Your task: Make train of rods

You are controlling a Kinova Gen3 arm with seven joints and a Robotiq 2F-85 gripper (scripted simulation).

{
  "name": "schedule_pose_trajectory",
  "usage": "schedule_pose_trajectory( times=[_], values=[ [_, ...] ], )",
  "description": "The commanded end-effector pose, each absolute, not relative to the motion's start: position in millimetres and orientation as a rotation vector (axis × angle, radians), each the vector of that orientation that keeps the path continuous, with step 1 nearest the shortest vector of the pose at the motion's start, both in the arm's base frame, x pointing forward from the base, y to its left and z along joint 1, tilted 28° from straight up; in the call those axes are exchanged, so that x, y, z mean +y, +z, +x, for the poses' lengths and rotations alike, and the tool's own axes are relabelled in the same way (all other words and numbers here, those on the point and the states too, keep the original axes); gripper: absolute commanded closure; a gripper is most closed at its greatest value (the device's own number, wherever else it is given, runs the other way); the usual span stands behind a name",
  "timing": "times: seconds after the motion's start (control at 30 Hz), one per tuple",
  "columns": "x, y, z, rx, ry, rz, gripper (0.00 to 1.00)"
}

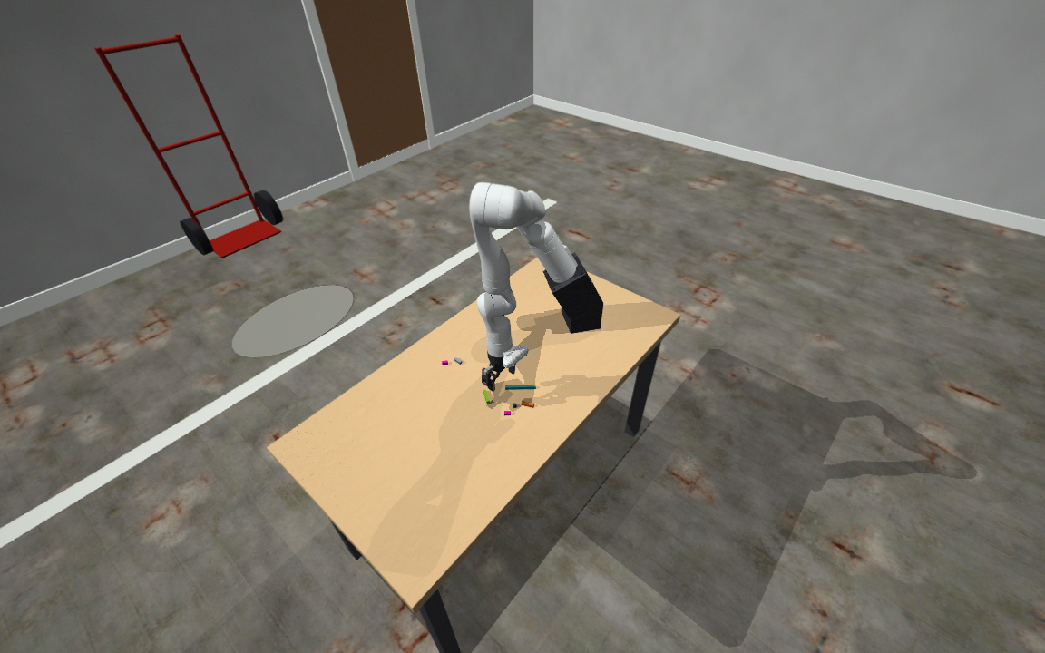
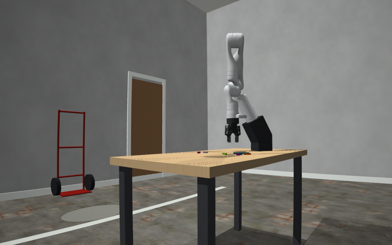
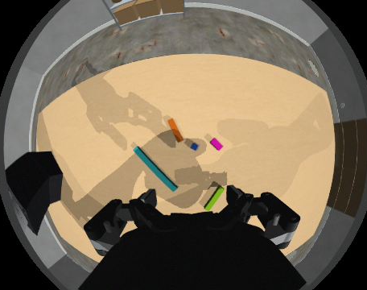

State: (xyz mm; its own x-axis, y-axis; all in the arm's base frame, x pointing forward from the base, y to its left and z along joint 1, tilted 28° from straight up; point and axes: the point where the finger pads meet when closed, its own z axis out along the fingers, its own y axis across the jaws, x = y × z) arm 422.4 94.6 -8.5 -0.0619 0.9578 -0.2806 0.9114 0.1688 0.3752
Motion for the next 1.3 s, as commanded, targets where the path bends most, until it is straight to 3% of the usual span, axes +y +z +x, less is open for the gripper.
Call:
schedule_pose_trajectory(
  times=[0.0,1.27],
  values=[
    [95.0,-8.1,422.6,1.994,0.136,1.762,0.0],
    [95.2,-1.9,437.8,1.99,0.118,1.763,0.0]
  ],
)
